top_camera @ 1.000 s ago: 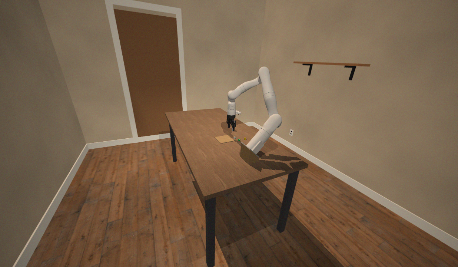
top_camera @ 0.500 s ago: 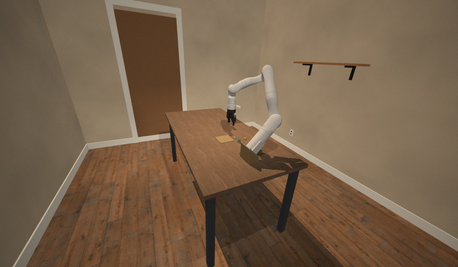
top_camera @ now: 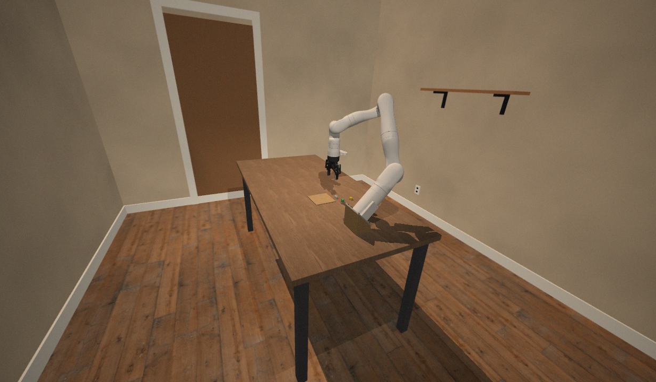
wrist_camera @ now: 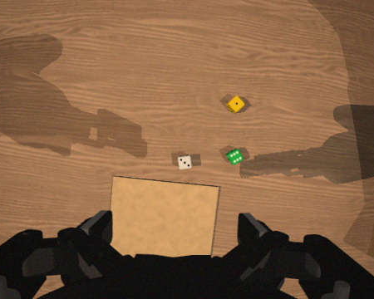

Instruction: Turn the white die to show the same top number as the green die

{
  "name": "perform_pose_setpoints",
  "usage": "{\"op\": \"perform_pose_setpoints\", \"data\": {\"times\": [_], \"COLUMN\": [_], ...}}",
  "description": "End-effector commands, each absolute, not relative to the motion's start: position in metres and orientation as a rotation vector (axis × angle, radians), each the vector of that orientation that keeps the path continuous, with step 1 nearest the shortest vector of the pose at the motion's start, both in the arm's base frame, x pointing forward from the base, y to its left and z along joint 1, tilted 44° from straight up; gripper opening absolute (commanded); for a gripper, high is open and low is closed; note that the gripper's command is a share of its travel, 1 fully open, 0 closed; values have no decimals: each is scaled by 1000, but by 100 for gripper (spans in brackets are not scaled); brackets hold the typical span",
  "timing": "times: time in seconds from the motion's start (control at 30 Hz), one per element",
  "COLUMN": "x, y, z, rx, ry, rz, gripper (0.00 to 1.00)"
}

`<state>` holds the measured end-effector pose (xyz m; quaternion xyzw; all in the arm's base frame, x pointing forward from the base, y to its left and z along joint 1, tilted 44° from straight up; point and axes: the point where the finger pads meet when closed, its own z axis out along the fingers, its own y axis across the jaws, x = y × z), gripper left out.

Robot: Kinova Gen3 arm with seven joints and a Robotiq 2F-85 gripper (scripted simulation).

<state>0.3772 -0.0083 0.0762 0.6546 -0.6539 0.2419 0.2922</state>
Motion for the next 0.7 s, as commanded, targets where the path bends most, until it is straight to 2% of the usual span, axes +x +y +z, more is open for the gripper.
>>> {"op": "perform_pose_setpoints", "data": {"times": [0.0,0.67], "x": [372,369], "y": [-26,-36], "z": [89,94], "rx": [1816,1862], "ry": [-1650,-1585], "rz": [601,574], "gripper": [100,100]}}
